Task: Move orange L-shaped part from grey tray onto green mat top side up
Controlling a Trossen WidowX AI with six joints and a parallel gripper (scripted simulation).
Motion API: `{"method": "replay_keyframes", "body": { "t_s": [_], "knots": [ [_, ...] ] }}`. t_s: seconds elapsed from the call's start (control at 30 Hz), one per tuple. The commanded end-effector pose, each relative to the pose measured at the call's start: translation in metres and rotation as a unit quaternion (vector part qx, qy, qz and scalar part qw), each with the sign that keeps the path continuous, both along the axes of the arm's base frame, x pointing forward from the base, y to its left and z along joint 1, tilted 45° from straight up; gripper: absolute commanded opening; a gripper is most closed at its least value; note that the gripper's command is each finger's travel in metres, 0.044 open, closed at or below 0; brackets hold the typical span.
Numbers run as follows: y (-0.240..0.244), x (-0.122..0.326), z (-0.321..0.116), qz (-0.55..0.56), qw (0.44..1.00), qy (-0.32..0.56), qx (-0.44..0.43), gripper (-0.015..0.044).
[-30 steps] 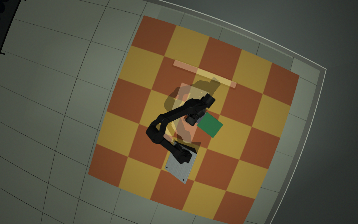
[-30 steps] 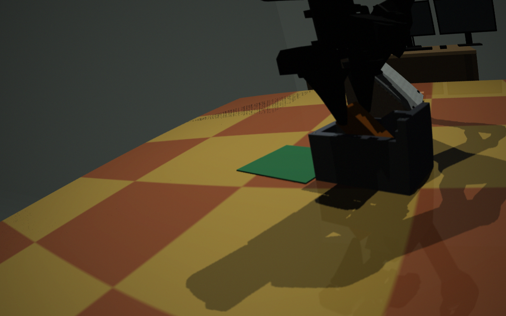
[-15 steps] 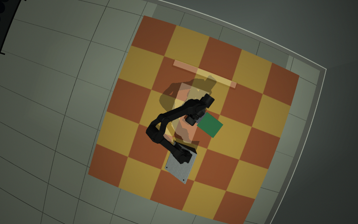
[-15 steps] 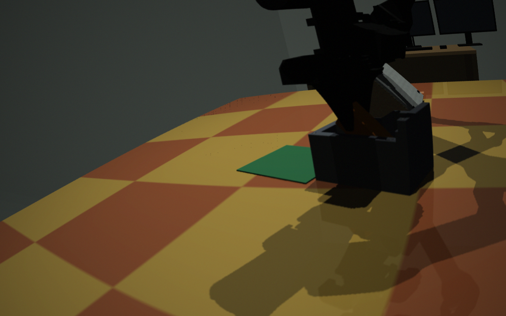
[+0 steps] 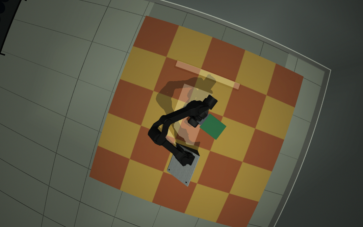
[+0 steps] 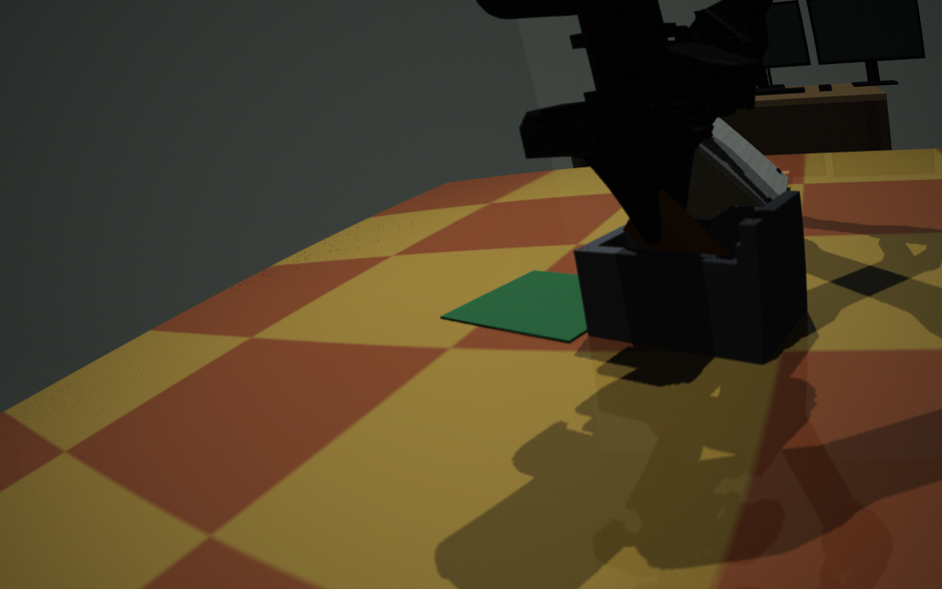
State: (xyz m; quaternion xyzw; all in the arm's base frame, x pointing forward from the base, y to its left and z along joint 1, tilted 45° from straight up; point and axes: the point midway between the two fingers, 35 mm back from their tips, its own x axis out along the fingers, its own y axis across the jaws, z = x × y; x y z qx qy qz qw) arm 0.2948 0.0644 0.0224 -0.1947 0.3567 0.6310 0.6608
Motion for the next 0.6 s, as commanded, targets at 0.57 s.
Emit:
{"method": "replay_keyframes", "body": {
  "t_s": [0.57],
  "knots": [
    [-0.018, 0.002, 0.019, -0.001, 1.0, 0.0, 0.001, 0.0]
  ]
}}
